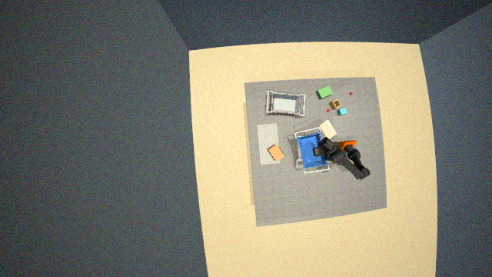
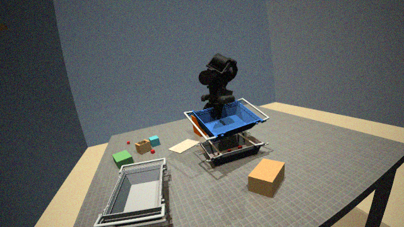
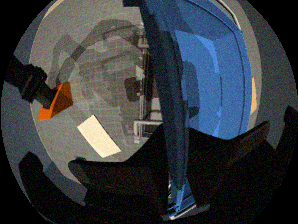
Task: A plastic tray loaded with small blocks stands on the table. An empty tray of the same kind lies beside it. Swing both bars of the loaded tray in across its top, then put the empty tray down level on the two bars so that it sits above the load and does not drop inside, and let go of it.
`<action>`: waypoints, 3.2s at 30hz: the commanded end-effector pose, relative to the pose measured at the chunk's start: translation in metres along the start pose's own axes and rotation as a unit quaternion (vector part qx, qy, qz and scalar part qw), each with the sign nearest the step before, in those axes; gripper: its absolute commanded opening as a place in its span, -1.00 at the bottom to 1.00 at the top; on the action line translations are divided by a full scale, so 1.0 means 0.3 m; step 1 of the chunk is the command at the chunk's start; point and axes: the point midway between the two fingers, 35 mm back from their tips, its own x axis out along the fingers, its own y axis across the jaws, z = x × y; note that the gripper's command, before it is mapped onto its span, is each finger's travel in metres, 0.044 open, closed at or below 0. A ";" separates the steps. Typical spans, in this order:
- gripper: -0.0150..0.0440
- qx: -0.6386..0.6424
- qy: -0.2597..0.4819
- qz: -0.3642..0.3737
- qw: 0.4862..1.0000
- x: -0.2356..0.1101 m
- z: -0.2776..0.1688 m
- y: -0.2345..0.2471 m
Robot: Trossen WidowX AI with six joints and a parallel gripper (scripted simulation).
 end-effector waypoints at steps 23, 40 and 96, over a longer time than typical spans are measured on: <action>-0.49 0.026 0.002 -0.007 1.000 0.032 -0.004 -0.012; -0.49 0.087 -0.008 0.001 0.996 0.136 -0.001 -0.014; -0.49 0.129 -0.014 0.008 0.992 0.243 0.058 0.042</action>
